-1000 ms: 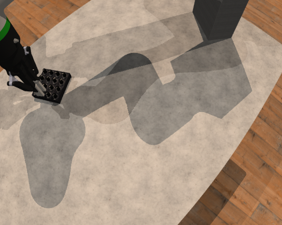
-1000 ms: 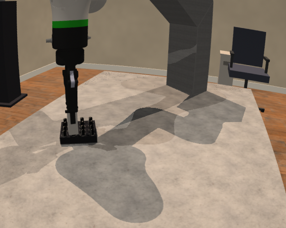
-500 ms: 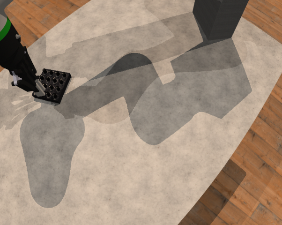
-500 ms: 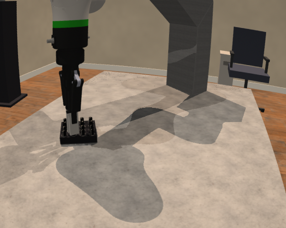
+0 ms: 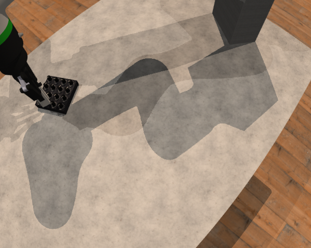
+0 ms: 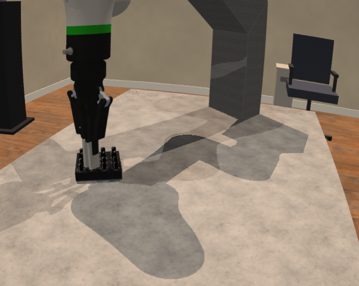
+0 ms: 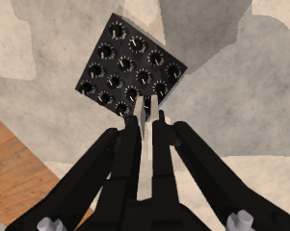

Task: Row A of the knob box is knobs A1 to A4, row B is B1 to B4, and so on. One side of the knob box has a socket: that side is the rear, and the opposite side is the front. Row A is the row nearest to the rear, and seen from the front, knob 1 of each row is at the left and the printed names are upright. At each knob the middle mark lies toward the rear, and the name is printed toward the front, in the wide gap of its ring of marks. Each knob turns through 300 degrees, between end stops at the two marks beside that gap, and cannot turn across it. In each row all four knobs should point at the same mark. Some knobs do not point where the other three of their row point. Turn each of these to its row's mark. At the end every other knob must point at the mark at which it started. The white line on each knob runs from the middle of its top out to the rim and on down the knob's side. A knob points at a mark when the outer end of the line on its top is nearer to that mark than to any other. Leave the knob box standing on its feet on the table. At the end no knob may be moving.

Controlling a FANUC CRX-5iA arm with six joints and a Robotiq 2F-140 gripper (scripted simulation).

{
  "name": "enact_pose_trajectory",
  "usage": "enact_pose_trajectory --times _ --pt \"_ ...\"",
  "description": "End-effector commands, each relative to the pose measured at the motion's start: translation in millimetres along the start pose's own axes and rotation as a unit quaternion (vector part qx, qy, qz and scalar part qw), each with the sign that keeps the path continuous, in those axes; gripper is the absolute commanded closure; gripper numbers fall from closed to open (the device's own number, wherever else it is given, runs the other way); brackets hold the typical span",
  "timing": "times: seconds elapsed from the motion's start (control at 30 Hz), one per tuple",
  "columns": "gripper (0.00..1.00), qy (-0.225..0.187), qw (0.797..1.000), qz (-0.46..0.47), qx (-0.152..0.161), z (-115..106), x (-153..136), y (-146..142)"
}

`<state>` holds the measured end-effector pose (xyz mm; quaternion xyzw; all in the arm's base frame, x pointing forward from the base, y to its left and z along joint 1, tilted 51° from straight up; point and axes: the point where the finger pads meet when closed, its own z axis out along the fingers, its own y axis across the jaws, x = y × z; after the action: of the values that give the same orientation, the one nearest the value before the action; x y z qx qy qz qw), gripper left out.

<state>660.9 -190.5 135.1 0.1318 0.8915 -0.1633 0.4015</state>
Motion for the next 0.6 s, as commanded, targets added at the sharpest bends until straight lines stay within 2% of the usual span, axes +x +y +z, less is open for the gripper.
enact_pose_trajectory --times 0.0,0.27,0.57 --pt "0.95 0.007 0.999 -0.053 0.002 -0.1 -0.3 0.1" --pt "0.95 0.007 0.991 -0.133 0.002 -0.1 -0.3 0.1" --pt "0.95 0.007 0.97 -0.242 0.001 -0.1 -0.3 0.1"
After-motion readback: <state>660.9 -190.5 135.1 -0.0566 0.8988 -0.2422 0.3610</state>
